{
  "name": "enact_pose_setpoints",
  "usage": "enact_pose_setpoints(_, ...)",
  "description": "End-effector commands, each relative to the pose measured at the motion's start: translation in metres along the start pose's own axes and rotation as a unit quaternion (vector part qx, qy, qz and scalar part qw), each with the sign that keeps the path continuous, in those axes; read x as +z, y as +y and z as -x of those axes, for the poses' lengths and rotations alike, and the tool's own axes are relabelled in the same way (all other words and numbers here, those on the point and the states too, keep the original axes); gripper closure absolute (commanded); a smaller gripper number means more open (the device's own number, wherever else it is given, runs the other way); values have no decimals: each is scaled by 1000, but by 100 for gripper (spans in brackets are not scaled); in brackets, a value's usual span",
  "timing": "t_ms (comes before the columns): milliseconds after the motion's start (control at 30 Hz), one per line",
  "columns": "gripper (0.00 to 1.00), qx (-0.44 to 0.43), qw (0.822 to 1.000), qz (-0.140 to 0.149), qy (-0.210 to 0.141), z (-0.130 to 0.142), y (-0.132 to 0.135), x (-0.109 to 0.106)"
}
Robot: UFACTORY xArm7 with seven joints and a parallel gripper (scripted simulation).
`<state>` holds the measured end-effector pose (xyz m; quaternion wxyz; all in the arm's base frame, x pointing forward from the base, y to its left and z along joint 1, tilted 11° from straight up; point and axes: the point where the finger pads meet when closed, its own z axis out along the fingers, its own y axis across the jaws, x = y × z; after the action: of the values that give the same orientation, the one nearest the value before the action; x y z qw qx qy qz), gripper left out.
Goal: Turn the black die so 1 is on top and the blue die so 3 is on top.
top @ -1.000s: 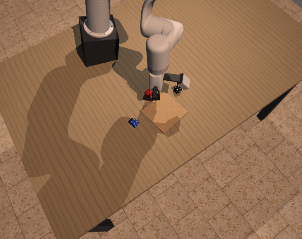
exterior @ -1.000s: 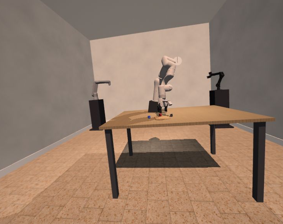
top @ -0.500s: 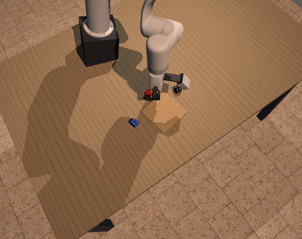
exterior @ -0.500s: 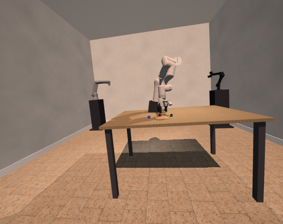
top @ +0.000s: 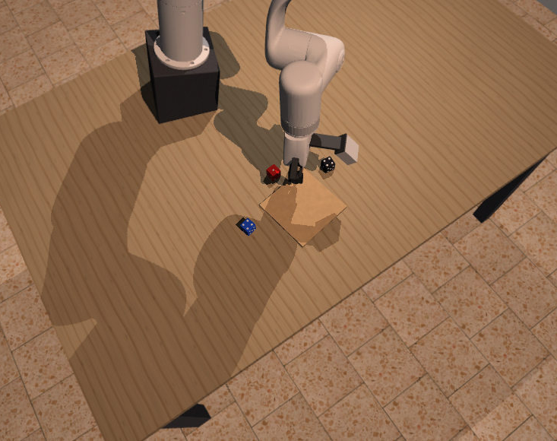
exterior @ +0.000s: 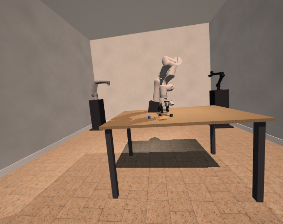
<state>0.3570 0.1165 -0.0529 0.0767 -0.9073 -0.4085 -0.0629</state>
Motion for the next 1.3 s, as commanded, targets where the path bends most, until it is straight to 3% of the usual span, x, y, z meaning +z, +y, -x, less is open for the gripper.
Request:
enact_pose_setpoints(0, 0, 0, 1000, 1, 0, -25, -8, -1)
enact_pose_setpoints(233, 0, 0, 1000, 1, 0, -82, -28, -1)
enact_pose_setpoints(367, 0, 0, 1000, 1, 0, -102, -35, -1)
enact_pose_setpoints(1267, 0, 0, 1000, 1, 0, -106, -36, -1)
